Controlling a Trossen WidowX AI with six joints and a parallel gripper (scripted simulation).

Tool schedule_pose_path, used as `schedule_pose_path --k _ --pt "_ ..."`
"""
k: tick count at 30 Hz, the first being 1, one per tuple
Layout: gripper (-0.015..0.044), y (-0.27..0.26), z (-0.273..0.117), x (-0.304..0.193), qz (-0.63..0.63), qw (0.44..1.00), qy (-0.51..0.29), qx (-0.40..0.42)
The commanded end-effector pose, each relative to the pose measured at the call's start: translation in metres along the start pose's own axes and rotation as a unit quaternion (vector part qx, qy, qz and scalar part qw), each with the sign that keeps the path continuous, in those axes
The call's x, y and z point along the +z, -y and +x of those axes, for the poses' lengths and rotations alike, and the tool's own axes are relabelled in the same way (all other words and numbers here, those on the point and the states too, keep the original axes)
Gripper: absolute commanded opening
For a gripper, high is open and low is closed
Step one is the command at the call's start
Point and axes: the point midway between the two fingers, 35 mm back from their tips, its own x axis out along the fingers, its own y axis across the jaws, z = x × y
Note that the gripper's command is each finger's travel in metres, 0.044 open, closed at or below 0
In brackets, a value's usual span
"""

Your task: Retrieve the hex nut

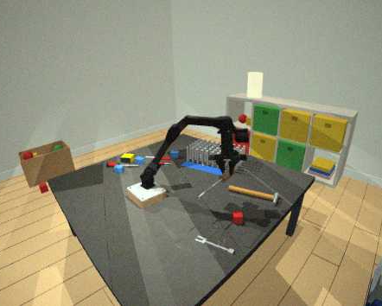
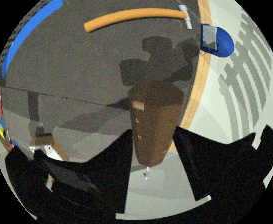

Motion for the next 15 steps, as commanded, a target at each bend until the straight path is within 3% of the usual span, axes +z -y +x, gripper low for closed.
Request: schedule_pose_path --k 1,15 --pt "0.0000 0.0045 -0.0011 -0.0020 -0.019 1.000 -0.006 -0.007" --pt "0.0000 0.0042 0.0058 0.0015 -0.019 1.000 -0.006 -0.007"
